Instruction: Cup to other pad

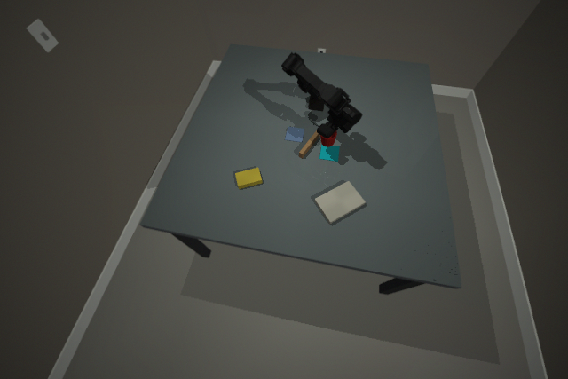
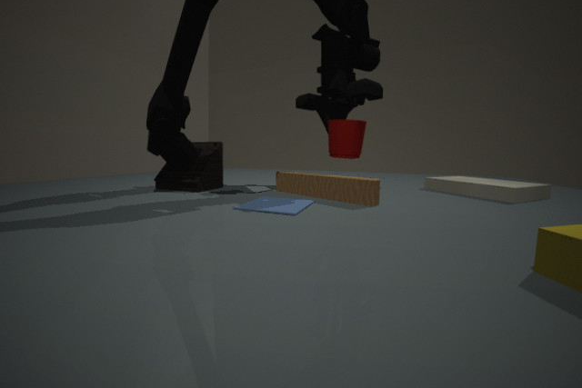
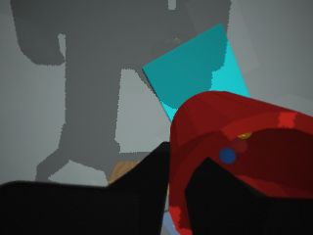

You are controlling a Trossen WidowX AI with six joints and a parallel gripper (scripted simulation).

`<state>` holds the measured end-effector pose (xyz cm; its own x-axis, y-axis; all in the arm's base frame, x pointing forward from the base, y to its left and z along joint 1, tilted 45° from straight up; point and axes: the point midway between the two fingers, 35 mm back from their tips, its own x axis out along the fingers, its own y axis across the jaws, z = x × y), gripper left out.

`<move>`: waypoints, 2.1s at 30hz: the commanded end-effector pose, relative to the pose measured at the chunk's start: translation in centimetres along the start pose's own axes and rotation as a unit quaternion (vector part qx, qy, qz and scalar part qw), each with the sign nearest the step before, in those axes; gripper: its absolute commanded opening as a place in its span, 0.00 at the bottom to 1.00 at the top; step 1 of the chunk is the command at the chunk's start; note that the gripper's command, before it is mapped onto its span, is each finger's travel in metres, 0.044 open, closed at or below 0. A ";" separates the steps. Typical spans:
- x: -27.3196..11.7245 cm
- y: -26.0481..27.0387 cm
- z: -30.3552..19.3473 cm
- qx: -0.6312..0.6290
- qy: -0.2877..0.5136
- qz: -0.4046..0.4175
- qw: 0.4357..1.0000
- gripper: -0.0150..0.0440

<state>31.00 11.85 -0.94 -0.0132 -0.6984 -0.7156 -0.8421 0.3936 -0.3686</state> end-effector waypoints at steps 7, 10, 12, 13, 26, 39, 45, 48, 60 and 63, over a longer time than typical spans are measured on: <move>-0.1 0.4 1.9 0.001 0.000 0.002 1.000 0.25; 0.1 0.4 1.9 0.001 0.000 0.002 1.000 0.25; 0.2 0.4 1.9 0.001 0.000 0.002 1.000 0.25; 0.3 0.4 1.9 0.001 0.000 0.002 1.000 0.25; 2.1 0.4 2.0 0.001 0.000 0.001 1.000 0.25; 3.9 0.4 2.1 0.001 0.000 0.001 1.000 0.25; 4.8 0.4 2.1 0.001 0.000 0.001 1.000 0.25; 5.2 0.4 2.1 0.002 0.000 0.001 1.000 0.25; 6.0 0.5 2.1 0.004 0.000 0.003 1.000 0.25; 6.0 0.5 2.1 0.004 0.000 0.003 1.000 0.25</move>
<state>31.63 9.07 -6.70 -0.0179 -0.6961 -0.7177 -0.8384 0.4016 -0.3686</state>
